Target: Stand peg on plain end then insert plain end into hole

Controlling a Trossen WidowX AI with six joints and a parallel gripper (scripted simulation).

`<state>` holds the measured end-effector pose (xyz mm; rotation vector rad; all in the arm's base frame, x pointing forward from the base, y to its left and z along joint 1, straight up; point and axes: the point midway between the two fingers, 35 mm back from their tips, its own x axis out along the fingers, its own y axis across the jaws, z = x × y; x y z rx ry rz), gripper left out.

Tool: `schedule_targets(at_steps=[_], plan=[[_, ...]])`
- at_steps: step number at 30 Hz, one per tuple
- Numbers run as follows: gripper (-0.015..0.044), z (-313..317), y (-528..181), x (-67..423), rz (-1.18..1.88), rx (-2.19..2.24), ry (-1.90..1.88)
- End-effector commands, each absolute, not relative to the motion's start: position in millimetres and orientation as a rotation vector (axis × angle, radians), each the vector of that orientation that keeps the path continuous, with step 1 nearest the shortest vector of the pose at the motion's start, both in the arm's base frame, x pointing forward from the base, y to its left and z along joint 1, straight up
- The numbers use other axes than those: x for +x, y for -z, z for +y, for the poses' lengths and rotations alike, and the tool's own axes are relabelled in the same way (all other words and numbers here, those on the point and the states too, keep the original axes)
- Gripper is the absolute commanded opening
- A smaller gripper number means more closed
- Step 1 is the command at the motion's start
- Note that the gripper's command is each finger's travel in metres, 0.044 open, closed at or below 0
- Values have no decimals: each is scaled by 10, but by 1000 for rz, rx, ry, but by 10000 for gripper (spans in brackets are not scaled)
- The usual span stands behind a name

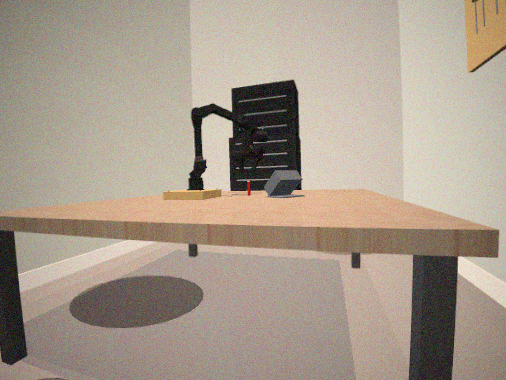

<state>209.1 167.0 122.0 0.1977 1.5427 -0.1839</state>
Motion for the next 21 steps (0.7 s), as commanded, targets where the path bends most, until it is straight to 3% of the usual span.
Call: schedule_targets(at_steps=[1, 21], plan=[[440, 1684, -1208, 2098, 1546, 196, 168], [440, 1699, -861, 2117, 1549, 154, 126]])
